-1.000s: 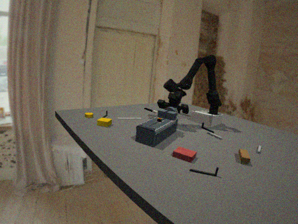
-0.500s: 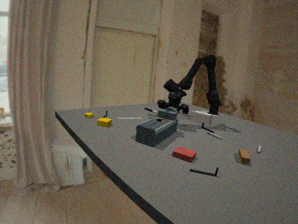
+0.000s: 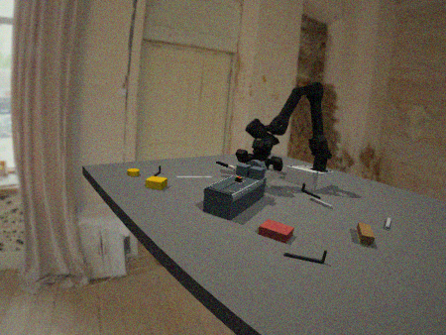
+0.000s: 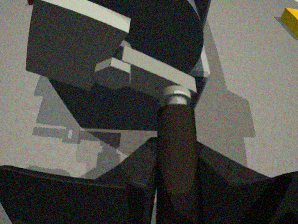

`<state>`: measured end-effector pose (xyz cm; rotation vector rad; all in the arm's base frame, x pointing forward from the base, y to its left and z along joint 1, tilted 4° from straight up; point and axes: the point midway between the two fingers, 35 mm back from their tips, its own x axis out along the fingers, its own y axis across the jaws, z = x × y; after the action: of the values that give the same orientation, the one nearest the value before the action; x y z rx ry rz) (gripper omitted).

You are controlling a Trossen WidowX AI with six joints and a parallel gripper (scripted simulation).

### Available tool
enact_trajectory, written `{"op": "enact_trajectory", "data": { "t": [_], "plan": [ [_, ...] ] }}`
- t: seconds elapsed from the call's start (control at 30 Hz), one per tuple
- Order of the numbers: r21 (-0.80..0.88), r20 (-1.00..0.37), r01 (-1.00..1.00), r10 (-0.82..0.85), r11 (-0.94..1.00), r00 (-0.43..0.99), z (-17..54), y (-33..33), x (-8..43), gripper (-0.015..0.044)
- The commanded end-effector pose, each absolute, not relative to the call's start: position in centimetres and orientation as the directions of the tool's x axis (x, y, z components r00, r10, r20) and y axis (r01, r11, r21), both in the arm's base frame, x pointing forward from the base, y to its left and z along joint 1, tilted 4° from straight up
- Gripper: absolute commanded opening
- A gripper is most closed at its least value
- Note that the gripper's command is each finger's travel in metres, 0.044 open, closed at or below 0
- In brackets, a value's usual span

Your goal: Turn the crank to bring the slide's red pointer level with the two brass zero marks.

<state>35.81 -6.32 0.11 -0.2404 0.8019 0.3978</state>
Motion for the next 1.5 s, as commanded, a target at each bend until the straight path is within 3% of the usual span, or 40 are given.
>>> {"op": "enact_trajectory", "data": {
  "t": [0.0,1.47],
  "plan": [
    [-0.050,-0.743,-0.436,0.259,0.898,0.618,-0.52,-6.03,35.65,0.0000],
    [-0.049,-0.743,-0.436,0.259,0.898,0.617,-1.43,-5.16,35.18,0.0000]
  ]
}}
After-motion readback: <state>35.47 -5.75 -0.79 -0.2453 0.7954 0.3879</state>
